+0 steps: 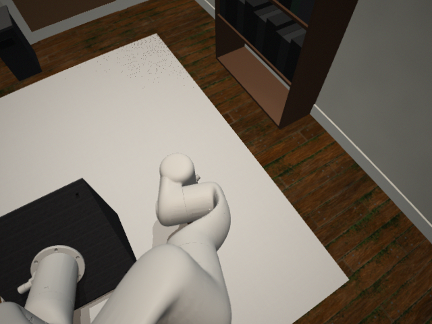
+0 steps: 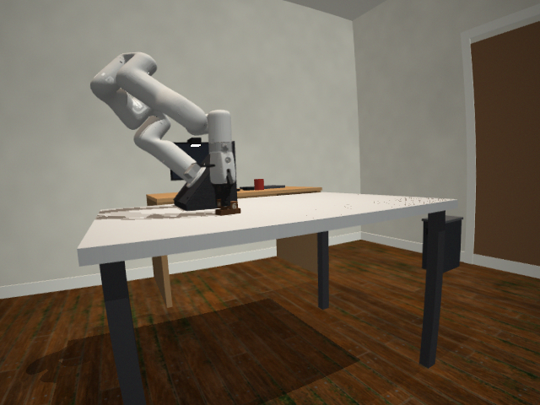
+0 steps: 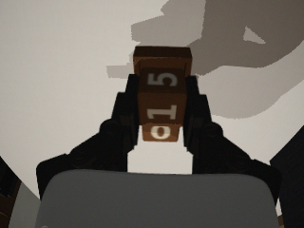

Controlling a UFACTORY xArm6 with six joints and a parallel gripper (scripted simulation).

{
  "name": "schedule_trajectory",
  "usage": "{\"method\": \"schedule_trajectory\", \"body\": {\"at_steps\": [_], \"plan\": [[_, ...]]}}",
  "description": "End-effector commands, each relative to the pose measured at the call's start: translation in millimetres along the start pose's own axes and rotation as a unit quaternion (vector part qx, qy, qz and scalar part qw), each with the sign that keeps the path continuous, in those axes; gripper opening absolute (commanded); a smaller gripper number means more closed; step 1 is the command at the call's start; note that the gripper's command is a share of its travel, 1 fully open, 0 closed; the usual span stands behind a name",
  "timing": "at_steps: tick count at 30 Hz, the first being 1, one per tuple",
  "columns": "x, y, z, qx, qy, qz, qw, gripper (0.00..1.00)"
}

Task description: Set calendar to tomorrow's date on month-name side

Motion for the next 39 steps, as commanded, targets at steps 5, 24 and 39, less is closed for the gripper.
{"method": "schedule_trajectory", "body": {"at_steps": [5, 24, 39], "plan": [[-0.2, 0.2, -0.9, -0.001, 0.0, 0.0, 1.0, 0.27], [-0.2, 7.5, -1.0, -0.001, 0.0, 0.0, 1.0, 0.27], [-0.2, 9.0, -1.0, -0.001, 0.0, 0.0, 1.0, 0.27]]}}
Point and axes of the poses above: the point where the finger pads meet when closed, its own y axis out along the fingers, its own z axis across the jaws, x = y × z, the point moved 6 cm from there along -y, back along the fingers, and after that the axes turned 12 degrees about -y, right-handed, at the moved point
